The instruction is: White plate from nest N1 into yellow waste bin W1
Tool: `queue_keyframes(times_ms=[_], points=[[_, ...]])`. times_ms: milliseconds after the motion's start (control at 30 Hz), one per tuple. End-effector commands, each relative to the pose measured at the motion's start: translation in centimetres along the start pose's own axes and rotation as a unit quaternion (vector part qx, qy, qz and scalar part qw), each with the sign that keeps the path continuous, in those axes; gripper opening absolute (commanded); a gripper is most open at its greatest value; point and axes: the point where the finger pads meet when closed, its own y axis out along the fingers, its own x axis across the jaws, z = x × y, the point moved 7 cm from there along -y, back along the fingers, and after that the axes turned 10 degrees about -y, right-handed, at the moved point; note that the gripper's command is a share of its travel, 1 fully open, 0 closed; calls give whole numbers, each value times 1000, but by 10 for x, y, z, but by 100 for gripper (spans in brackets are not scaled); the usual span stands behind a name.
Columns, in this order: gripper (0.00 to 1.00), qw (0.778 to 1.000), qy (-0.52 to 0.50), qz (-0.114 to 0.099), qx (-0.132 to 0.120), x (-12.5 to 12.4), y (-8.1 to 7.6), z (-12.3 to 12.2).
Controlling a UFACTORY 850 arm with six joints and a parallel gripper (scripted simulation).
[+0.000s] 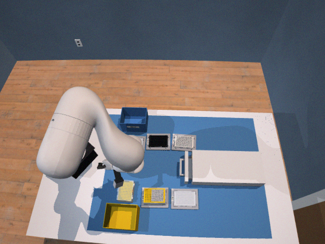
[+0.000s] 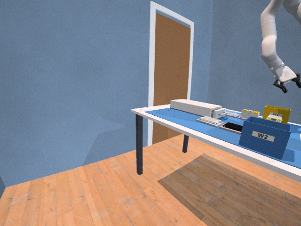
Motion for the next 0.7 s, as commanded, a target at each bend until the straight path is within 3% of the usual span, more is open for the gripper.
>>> queue_keyframes(times_ms=[0,100,433,500,567,667], points=[[100,996,-59,-30,57,-10,-4,7],[100,995,-73,-32,66,-12,-5,9],[100,969,-191,-45,154,-39,-18,21],[100,968,-193,-45,156,-41,-18,22],[100,959,-219,-45,175,-48,-21,23],[100,958,-222,-45,176,-50,-22,24]])
